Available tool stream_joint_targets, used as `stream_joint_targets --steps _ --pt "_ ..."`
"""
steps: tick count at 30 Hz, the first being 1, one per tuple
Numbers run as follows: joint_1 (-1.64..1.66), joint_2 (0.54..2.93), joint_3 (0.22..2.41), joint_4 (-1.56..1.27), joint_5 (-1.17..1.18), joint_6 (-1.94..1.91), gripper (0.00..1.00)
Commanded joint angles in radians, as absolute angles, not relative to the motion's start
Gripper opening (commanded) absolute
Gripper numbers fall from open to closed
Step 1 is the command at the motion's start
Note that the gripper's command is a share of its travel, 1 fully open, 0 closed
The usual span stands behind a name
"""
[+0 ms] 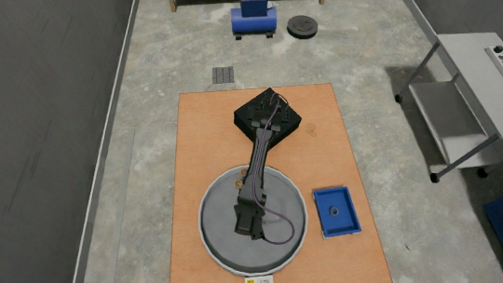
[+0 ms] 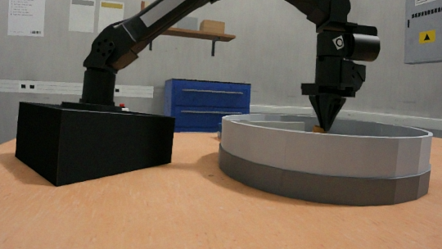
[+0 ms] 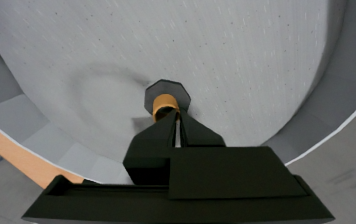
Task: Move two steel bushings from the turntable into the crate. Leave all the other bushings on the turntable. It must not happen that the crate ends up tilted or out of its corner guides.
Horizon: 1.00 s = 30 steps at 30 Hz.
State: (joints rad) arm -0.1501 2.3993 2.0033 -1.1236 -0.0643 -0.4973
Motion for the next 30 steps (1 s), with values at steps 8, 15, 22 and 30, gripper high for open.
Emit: stream_joint_targets --steps 8,15,22,30 --pt "-0.141 2.383 1.983 -1.108 -0.07 -0.49 0.0" --pt "-0.141 2.383 1.983 -1.108 -0.07 -0.49 0.0" --pt "-0.141 2.383 1.983 -1.108 -0.07 -0.49 0.0" --pt "-0.142 2.372 1.981 -1.111 -0.07 -0.491 0.0"
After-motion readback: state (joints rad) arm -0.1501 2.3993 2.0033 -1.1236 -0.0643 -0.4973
